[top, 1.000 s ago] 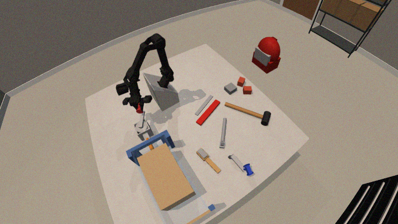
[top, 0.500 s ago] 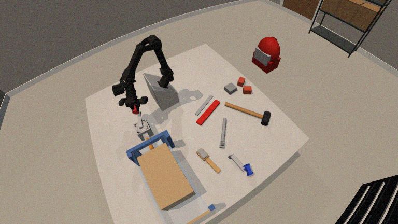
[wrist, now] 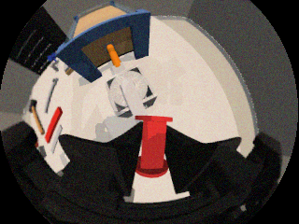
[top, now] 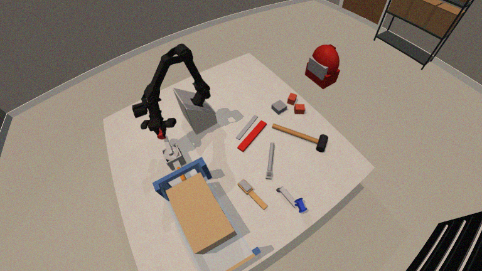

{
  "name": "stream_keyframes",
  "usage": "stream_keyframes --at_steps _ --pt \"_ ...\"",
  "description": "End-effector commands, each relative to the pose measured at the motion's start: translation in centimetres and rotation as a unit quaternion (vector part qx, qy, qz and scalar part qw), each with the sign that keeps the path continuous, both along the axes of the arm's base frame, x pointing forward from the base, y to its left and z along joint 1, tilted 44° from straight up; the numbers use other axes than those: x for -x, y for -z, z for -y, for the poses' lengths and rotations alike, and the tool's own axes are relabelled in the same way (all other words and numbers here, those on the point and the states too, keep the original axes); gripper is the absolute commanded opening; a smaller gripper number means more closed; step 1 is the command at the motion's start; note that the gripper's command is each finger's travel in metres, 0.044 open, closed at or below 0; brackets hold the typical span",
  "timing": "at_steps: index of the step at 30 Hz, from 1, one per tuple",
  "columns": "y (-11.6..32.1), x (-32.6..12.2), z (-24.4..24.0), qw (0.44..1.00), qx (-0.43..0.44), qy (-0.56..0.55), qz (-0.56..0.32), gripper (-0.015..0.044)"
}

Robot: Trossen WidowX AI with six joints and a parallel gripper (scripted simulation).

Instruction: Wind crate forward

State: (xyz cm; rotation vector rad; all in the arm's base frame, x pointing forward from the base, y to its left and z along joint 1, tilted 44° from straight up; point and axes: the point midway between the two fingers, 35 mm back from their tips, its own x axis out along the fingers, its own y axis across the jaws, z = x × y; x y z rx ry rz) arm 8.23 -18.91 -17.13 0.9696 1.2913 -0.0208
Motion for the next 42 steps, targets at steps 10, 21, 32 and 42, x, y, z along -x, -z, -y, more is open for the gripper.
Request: stream_keyframes --at_steps 10,21,32,42 --pt "2.7 -0.8 3.0 1.0 0.02 -0.008 -0.003 0.0" --pt "3.6 -1.5 4.0 1.0 0.02 -0.008 -0.003 0.0" --pt "4.5 -2.6 5.0 1.0 0.021 -0.008 -0.002 0.0" --pt "5.2 -3.7 5.7 1.0 0.021 -0.008 -0.002 0.0"
